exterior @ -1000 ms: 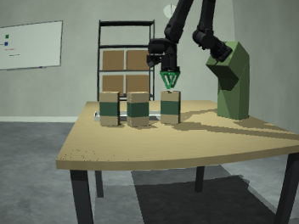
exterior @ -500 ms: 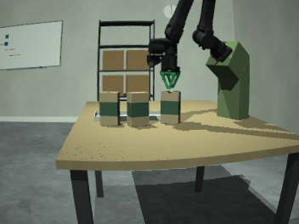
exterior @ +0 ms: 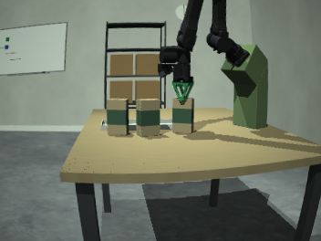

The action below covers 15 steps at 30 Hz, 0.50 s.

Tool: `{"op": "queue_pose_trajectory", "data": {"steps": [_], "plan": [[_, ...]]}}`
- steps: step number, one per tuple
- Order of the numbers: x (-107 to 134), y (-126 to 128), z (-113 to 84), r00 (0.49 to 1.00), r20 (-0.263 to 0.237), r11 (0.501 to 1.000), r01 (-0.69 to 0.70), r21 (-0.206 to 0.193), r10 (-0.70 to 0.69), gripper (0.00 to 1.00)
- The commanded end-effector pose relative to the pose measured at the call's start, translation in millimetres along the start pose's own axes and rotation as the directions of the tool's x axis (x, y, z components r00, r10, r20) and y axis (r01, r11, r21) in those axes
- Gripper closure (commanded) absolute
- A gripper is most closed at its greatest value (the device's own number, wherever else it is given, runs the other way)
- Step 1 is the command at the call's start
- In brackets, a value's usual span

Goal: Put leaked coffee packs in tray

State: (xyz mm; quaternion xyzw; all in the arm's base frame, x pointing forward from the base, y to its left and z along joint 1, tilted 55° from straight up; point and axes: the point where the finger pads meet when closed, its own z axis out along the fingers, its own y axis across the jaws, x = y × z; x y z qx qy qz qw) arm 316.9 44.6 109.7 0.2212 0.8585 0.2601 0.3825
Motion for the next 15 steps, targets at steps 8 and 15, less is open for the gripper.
{"op": "queue_pose_trajectory", "data": {"steps": [8,15], "plan": [[2.8,2.8,26.2,1.0,-0.011,1.0,-0.01,-0.007,0.01,0.22],[3.0,3.0,30.5,1.0,-0.012,1.0,-0.01,-0.008,0.01,0.22]]}}
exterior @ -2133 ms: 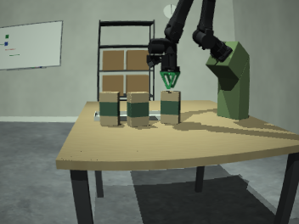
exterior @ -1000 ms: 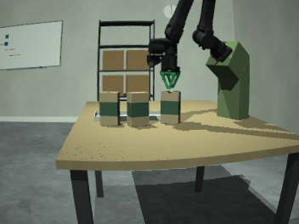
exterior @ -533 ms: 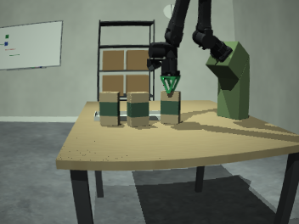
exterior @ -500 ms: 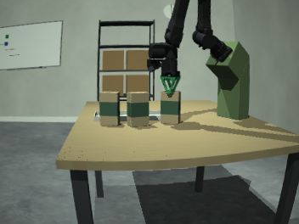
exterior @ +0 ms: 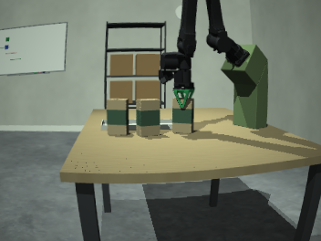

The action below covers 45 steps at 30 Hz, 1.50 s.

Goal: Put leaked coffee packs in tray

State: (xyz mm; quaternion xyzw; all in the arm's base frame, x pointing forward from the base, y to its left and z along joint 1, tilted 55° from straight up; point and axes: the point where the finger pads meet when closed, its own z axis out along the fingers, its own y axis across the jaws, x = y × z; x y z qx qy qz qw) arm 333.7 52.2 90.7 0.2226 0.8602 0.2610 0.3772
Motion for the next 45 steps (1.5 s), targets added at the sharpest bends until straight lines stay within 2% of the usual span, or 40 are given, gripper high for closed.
{"op": "queue_pose_trajectory", "data": {"steps": [1,38,39,45], "plan": [[-1.4,5.9,4.8,1.0,-0.002,1.0,-0.005,-0.011,0.005,0.22],[-0.1,4.8,5.0,1.0,-0.007,1.0,-0.005,-0.007,0.005,0.22],[-0.1,4.8,5.0,1.0,-0.007,1.0,-0.005,-0.007,0.005,0.75],[0.0,4.4,4.9,1.0,-0.008,1.0,-0.004,-0.006,0.004,0.75]]}}
